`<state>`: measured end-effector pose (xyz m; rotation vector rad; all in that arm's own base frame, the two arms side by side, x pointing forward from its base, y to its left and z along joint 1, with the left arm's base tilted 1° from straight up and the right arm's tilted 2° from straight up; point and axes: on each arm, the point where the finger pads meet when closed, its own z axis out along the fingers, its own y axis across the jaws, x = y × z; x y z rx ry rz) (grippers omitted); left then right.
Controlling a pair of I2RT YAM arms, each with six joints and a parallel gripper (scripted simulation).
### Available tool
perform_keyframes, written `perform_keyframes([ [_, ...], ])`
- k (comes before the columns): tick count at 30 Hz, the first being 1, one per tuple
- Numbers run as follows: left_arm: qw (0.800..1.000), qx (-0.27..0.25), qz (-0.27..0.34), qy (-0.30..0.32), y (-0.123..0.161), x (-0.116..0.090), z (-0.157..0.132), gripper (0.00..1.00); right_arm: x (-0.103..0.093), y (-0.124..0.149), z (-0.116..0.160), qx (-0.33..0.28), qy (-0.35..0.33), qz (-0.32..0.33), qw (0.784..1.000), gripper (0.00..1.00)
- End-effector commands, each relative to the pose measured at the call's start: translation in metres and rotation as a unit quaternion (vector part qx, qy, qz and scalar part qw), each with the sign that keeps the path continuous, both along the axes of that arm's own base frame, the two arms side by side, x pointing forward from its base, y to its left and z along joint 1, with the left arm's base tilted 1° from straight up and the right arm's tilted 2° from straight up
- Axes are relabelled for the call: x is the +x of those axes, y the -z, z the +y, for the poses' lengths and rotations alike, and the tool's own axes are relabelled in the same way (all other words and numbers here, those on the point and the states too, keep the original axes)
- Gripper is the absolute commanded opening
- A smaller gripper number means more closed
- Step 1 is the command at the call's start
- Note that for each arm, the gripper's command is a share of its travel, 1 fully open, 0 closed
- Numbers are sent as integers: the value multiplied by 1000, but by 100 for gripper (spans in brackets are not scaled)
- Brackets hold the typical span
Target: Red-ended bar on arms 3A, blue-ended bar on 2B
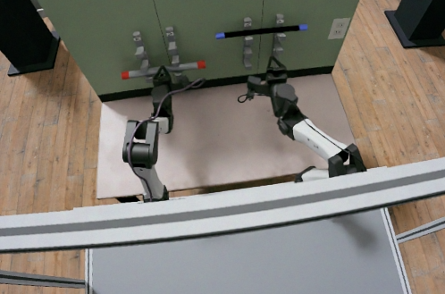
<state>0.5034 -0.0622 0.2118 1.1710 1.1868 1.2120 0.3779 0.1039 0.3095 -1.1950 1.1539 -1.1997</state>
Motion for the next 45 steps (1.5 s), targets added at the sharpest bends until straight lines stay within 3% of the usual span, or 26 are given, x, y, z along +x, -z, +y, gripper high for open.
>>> perform_keyframes([
  [1,1000,2,18,-4,18,3,4,0,-1,11,2,-6,-1,8,1000,100],
  [11,1000,2,18,-4,18,3,4,0,-1,11,2,-6,-1,8,1000,100],
  [43,1000,2,18,-4,18,3,4,67,-1,11,2,-6,-1,8,1000,100],
  [45,1000,2,18,-4,18,3,4,67,-1,11,2,-6,-1,8,1000,100],
])
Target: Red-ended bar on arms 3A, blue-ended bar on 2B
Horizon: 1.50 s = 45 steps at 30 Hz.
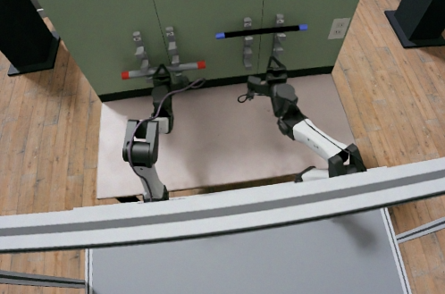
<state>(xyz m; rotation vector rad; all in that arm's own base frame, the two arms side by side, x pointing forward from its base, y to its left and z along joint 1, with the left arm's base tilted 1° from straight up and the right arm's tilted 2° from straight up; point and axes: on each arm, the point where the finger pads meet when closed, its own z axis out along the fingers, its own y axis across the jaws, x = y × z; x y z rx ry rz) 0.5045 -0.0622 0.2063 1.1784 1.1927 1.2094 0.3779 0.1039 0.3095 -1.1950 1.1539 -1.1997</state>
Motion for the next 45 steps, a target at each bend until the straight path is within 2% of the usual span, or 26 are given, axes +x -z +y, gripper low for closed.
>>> perform_keyframes([
  [1,1000,1,14,-4,13,1,4,69,-1,11,2,-6,-1,8,1000,100],
  [15,1000,1,14,-4,13,1,4,100,-1,11,2,-6,-1,8,1000,100],
  [32,1000,1,14,-4,30,-27,1,100,-1,11,2,-6,-1,8,1000,100],
  [45,1000,1,14,-4,20,-41,1,100,-1,11,2,-6,-1,8,1000,100],
])
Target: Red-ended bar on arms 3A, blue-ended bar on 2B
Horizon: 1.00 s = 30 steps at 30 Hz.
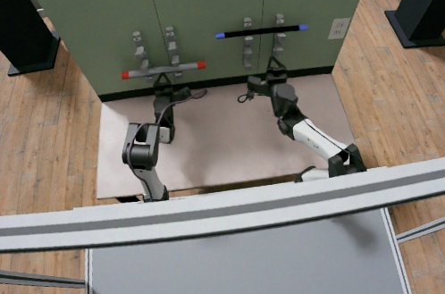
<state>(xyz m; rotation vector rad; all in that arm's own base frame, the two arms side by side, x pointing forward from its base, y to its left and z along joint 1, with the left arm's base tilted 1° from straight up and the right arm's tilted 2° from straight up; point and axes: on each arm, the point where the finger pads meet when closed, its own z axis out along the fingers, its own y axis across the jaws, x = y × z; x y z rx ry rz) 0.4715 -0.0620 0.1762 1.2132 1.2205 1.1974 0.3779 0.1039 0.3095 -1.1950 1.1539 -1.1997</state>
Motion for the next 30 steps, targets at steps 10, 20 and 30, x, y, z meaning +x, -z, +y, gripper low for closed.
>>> perform_keyframes([
  [10,1000,-3,-6,-3,-16,-18,0,100,-1,11,2,-6,-1,8,1000,100],
  [20,1000,-3,-6,-3,-25,-30,0,100,-1,11,2,-6,-1,8,1000,100],
  [30,1000,-3,-6,-3,-31,-41,0,100,-1,11,2,-6,-1,8,1000,100],
])
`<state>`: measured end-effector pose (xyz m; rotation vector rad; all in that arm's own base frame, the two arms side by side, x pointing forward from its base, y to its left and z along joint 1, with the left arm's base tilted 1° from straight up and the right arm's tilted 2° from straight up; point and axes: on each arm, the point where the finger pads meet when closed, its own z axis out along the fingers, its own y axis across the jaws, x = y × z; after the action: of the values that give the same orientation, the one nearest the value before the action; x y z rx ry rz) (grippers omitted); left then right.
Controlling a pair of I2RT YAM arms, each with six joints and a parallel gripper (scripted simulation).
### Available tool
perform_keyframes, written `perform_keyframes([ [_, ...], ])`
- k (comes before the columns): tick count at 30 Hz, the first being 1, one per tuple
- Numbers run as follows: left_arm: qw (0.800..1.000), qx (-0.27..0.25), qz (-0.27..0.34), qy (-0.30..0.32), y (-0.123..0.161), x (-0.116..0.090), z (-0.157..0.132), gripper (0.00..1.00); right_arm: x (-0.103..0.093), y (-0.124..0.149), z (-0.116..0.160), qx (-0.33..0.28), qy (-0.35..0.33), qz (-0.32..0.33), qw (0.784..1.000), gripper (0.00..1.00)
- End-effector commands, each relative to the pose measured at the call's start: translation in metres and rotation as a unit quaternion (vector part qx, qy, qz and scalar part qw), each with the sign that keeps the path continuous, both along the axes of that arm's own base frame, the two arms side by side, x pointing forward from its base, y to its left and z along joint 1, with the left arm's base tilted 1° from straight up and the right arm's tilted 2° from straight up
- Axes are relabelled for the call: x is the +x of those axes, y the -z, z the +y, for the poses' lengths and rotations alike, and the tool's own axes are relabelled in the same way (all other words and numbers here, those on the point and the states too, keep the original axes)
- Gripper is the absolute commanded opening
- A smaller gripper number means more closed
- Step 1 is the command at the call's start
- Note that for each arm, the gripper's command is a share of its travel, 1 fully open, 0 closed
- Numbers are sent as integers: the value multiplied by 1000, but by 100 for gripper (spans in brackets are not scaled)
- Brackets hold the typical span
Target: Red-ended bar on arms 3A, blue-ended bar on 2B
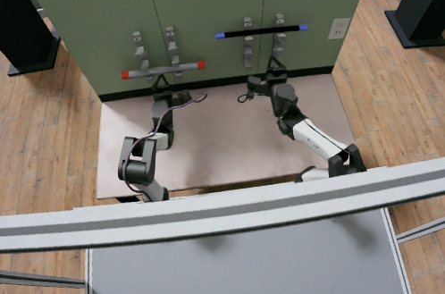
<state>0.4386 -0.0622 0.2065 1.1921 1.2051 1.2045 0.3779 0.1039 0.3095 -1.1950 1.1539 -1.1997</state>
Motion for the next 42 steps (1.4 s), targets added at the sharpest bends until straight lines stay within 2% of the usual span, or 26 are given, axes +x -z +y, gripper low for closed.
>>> perform_keyframes([
  [1,1000,0,5,-3,-2,-9,1,100,-1,11,2,-6,-1,8,1000,100],
  [8,1000,0,5,-3,-8,-18,1,100,-1,11,2,-6,-1,8,1000,100],
  [42,1000,0,5,-3,-38,-34,1,100,-1,11,2,-6,-1,8,1000,100],
])
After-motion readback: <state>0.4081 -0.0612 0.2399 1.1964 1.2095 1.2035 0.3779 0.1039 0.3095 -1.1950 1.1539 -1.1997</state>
